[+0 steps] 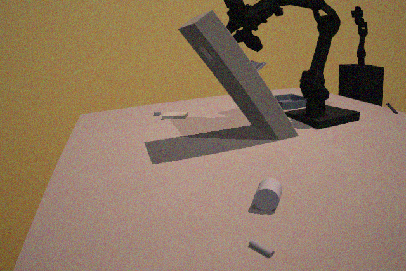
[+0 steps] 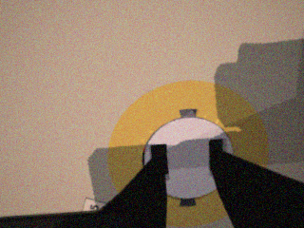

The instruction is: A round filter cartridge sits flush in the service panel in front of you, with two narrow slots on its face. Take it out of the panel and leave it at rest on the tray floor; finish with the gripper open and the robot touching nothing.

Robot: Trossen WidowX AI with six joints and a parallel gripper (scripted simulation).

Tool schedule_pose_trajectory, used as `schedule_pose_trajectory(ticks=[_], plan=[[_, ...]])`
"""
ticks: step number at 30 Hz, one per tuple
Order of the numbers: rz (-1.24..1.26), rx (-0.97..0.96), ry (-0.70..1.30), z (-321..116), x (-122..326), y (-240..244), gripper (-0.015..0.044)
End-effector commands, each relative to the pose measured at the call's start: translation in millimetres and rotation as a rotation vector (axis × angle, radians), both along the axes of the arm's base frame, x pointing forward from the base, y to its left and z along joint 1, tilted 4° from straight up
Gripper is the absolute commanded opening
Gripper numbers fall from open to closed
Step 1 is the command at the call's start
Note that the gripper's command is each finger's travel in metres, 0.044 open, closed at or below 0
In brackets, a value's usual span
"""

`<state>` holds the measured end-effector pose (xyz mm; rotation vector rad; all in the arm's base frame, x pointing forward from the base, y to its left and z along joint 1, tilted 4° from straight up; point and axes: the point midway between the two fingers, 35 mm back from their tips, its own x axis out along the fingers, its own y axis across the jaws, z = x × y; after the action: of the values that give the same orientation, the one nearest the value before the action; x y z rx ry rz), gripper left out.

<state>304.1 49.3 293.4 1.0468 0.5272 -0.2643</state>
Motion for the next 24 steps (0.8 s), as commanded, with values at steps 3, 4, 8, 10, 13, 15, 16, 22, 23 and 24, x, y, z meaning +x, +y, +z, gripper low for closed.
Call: schedule_pose_trajectory(ticks=[3, 4, 8, 10, 13, 15, 16, 22, 23, 24], plan=[[0.007, -0.004, 0.005, -2.7, 1.4, 0.8, 0.0114], [0.007, -0.004, 0.005, -2.7, 1.4, 0.8, 0.0114], [0.007, -0.004, 0.005, -2.8, 1.6, 0.9, 0.0114], [0.007, -0.004, 0.004, -3.9, 3.4, 1.0, 0.0114], [0.007, -0.004, 0.004, -5.9, 6.5, 1.1, 0.0114], [0.007, -0.004, 0.004, -6.1, 6.8, 1.1, 0.0114], [0.007, -0.004, 0.004, -6.1, 6.8, 1.1, 0.0114], [0.007, -0.004, 0.004, -7.1, 8.5, 1.2, 0.0114], [0.007, -0.004, 0.004, -7.2, 8.8, 1.2, 0.0114], [0.007, -0.004, 0.004, -7.5, 9.2, 1.3, 0.0114]])
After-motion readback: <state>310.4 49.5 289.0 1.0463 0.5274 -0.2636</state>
